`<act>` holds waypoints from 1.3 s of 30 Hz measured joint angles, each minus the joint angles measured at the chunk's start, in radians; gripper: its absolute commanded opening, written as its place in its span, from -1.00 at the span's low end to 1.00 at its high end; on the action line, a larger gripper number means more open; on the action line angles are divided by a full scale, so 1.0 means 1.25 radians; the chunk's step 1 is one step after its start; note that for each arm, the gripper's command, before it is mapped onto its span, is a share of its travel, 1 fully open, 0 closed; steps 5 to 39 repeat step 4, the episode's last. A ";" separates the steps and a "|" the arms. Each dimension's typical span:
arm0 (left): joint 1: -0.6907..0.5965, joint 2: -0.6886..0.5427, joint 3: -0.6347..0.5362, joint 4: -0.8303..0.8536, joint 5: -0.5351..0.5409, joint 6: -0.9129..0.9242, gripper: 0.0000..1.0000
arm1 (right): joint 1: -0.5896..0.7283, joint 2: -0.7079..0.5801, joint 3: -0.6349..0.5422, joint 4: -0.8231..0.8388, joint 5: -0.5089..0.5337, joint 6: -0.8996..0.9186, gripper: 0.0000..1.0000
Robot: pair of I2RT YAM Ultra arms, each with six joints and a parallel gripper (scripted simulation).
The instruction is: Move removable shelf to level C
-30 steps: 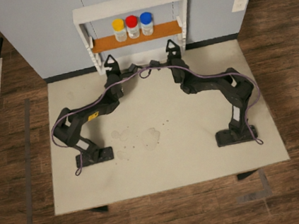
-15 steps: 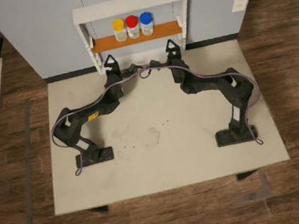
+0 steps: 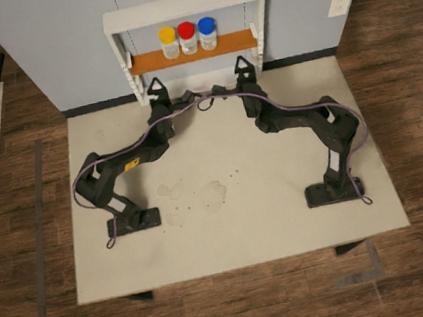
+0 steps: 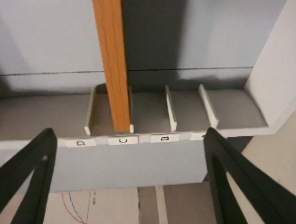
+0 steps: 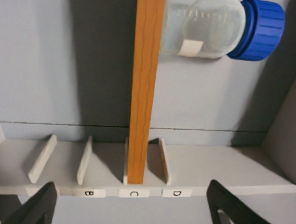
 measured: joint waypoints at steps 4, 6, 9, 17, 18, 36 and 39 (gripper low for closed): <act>0.000 0.000 0.000 0.000 0.000 0.000 1.00 | 0.000 0.000 0.000 0.000 0.000 0.000 1.00; 0.000 0.000 0.000 0.000 0.000 0.000 1.00 | 0.000 0.000 0.000 0.000 0.000 0.000 1.00; 0.000 0.000 0.000 0.000 0.000 0.000 1.00 | 0.000 0.000 0.000 0.000 0.000 0.000 1.00; 0.000 0.000 0.000 0.000 0.000 0.000 1.00 | 0.000 0.000 0.000 0.000 0.000 0.000 1.00; 0.000 0.000 0.000 0.000 0.000 0.000 1.00 | 0.000 0.000 0.000 0.000 0.000 0.000 1.00; 0.000 0.000 0.000 0.000 0.000 0.000 1.00 | 0.000 0.000 0.000 0.000 0.000 0.000 1.00; 0.000 0.000 0.000 0.000 0.000 0.000 1.00 | 0.000 0.000 0.000 0.000 0.000 0.000 1.00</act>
